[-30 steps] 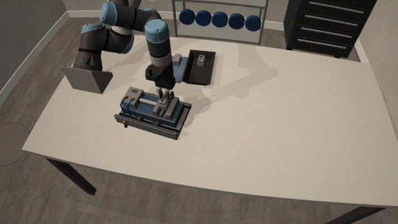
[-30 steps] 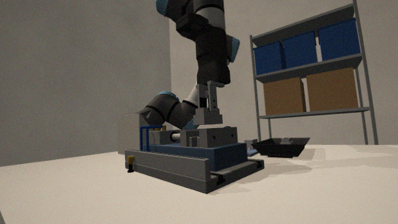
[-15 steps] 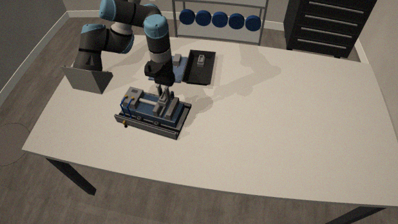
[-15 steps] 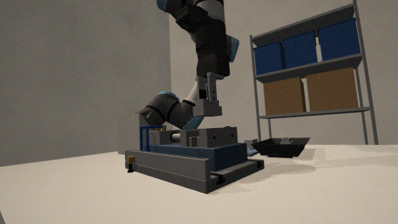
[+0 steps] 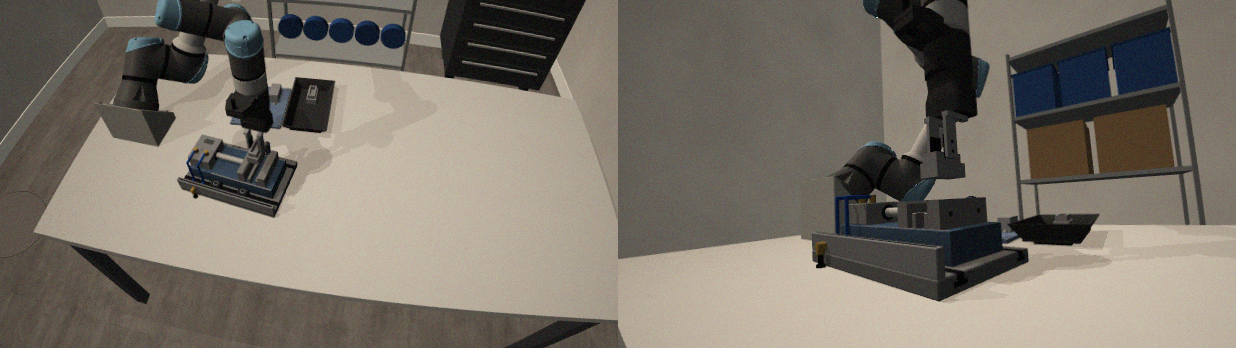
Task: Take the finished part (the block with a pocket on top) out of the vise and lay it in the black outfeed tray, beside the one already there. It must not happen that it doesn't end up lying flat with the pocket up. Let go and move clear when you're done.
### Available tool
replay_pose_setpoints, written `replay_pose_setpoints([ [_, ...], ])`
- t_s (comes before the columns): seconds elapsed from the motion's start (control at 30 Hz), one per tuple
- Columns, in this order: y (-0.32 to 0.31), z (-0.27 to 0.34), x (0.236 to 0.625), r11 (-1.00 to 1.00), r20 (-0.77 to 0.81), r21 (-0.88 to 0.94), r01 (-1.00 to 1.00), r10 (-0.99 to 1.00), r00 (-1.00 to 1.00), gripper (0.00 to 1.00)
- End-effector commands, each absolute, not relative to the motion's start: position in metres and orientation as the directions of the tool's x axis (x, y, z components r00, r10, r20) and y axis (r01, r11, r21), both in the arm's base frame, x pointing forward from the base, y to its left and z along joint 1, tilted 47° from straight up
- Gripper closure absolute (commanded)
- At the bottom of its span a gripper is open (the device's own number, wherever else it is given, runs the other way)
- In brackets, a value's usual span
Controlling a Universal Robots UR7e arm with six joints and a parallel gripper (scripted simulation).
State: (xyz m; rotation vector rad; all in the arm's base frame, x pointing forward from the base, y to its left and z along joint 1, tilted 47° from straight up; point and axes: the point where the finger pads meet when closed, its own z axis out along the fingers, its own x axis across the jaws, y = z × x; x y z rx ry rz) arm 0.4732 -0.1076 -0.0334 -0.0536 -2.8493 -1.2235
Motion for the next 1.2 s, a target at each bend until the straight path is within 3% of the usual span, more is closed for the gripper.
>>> replay_pose_setpoints([
  [0.0,-0.102,-0.025,0.479,0.691,0.044,0.722,0.040,0.012,-0.999,1.00],
  [0.63,0.004,0.089,0.527,0.695,-0.029,0.717,-0.059,-0.055,-0.998,1.00],
  [1.17,0.073,0.155,0.533,0.682,-0.070,0.722,-0.117,-0.096,-0.993,1.00],
])
